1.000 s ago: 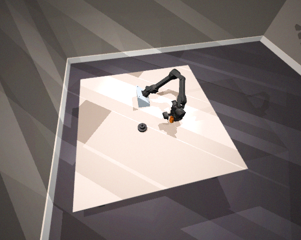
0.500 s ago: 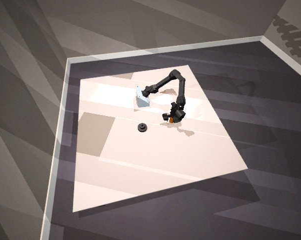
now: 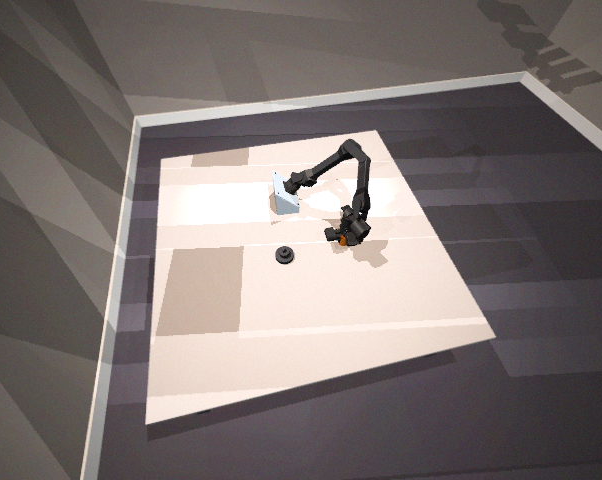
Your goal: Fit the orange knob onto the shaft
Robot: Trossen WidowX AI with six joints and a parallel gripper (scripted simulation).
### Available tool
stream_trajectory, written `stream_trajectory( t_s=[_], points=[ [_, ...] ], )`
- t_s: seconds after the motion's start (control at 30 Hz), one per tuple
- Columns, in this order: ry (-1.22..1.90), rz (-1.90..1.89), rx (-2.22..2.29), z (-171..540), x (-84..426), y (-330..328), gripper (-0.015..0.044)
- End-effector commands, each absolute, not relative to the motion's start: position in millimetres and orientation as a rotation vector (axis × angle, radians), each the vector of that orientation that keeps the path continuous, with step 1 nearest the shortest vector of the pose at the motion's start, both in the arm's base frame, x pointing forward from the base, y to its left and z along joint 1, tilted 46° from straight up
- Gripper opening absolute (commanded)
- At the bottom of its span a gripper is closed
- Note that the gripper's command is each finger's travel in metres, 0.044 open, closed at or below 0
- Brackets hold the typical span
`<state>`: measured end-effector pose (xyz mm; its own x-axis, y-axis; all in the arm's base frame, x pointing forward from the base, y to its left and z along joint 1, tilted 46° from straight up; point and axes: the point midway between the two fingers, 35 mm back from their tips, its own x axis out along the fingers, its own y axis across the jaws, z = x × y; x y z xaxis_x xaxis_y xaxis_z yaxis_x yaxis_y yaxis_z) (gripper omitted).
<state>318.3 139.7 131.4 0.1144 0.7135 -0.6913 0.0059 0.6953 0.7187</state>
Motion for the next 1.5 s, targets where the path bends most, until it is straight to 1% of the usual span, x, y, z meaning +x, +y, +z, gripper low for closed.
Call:
stream_trajectory(
  t_s=[0.0,0.1,0.27,0.3,0.6,0.97,1.47],
  points=[
    [1.375,0.57,0.657,130.5,318.8,139.4,0.0157],
    [1.375,0.57,0.657,130.5,318.8,139.4,0.0138],
    [1.377,0.564,0.652,138.6,320.4,127.0,0.0006],
    [1.377,0.563,0.65,142.0,320.8,121.9,0.0],
    [1.383,0.555,0.642,174.9,317.8,77.7,0.0],
    [1.38,0.564,0.653,217.0,301.3,32.7,0.0],
    [1.381,0.553,0.648,193.2,314.3,12.4,0.0]
  ],
)
